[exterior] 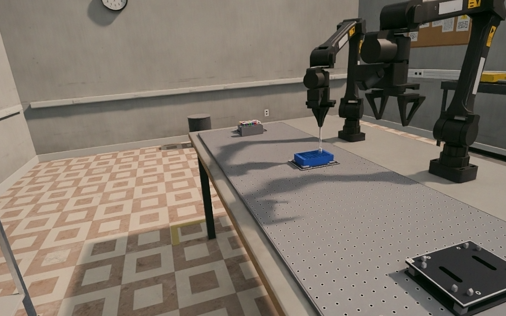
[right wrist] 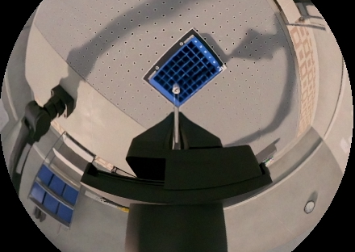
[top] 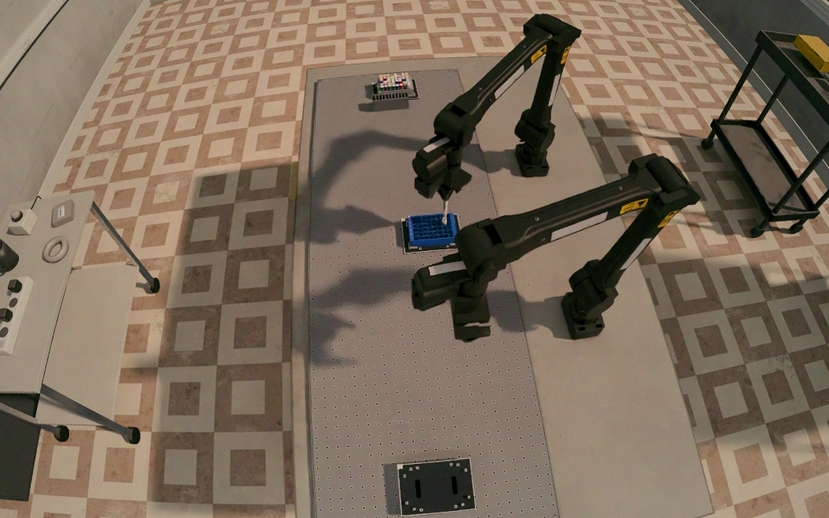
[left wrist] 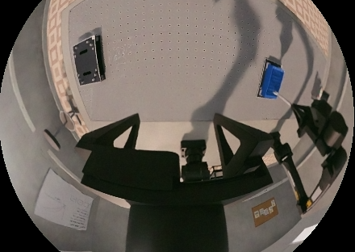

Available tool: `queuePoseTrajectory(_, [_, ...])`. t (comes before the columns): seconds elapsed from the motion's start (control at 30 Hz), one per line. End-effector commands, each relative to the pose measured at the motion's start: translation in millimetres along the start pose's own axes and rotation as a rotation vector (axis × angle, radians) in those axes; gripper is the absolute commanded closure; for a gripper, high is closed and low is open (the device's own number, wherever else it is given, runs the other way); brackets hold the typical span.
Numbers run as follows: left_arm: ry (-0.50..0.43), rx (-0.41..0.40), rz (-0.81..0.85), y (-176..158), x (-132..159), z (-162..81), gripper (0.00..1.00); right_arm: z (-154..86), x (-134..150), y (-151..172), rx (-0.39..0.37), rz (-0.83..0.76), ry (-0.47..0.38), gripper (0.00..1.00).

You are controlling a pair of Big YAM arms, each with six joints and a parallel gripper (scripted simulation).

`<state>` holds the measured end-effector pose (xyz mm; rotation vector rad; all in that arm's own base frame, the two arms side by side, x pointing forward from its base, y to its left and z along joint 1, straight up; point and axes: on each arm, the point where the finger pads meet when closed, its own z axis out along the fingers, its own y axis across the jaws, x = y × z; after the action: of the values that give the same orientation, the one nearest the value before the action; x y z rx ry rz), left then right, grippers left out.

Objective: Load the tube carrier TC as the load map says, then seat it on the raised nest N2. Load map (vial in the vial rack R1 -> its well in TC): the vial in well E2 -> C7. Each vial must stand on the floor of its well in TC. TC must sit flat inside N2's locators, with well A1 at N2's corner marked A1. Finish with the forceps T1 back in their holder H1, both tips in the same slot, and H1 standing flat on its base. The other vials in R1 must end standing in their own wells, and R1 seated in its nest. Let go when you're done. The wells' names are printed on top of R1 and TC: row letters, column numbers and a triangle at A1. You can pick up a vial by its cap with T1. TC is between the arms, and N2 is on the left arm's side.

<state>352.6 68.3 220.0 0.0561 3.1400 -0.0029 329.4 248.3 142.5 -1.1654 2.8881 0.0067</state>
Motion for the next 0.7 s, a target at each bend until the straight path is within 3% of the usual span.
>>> queuePoseTrajectory(0.0, [-0.034,-0.010,-0.006,3.1,-8.2,-13.9,0.00,-3.5,-5.8,-4.3,0.000,0.001,-0.017,0.93])
queuePoseTrajectory(0.67, [-0.034,-0.010,-0.006,3.1,-8.2,-13.9,0.00,-4.9,-10.0,-4.8,0.000,0.001,-0.021,0.93])
